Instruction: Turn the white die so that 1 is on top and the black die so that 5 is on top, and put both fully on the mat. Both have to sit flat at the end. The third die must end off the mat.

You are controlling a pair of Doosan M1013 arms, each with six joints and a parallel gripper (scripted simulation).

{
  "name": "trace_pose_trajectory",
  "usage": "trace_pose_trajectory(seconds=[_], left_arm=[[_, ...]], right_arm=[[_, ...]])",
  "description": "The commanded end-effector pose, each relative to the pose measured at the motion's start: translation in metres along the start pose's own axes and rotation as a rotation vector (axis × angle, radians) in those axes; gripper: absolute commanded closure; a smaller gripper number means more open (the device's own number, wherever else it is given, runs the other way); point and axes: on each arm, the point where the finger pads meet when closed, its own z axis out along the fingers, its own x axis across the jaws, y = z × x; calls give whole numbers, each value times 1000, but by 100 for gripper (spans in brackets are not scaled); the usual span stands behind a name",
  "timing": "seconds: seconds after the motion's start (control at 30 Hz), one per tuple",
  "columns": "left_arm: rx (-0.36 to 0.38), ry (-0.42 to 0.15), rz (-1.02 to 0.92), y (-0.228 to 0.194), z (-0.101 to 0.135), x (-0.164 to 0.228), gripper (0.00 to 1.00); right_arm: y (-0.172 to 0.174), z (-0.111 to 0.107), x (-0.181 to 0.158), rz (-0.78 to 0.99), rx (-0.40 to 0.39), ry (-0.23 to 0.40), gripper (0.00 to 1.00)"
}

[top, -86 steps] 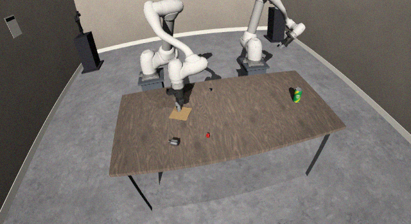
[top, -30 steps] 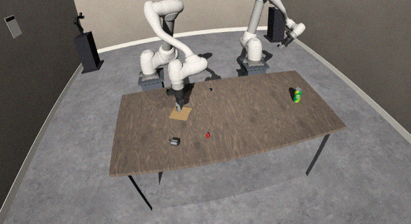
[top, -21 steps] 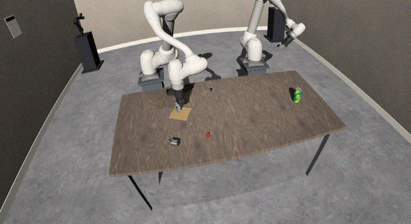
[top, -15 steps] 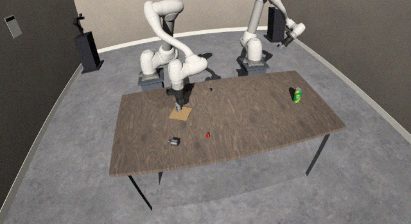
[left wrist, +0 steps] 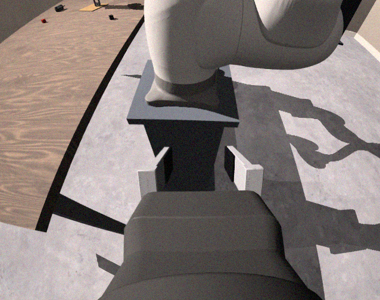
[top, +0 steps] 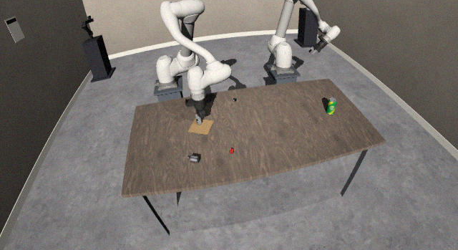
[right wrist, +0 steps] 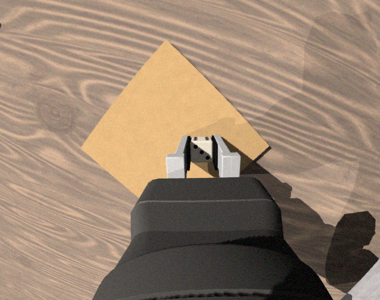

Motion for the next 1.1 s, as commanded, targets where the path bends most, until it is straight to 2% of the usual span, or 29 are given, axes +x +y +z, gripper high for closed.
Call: trace_pose_trajectory(seconds=[0.0,0.03,0.07,0.13,0.17,0.23,0.27,0.73,1.07], left_arm=[[-1,0,0,0,0,0,0],[-1,0,0,0,0,0,0],[-1,0,0,0,0,0,0],[-1,0,0,0,0,0,0],[-1,0,0,0,0,0,0],[-1,0,0,0,0,0,0],[-1,0,0,0,0,0,0],[-1,0,0,0,0,0,0],[-1,0,0,0,0,0,0]], right_arm=[[0,-1,0,0,0,-1,48],[0,-1,0,0,0,-1,48],[0,-1,0,0,0,-1,42],[0,-1,0,0,0,-1,42],[0,-1,0,0,0,-1,36],[0,-1,0,0,0,-1,36],[0,-1,0,0,0,-1,30],[0,-2,0,0,0,-1,30],[0,-27,0,0,0,-1,30]])
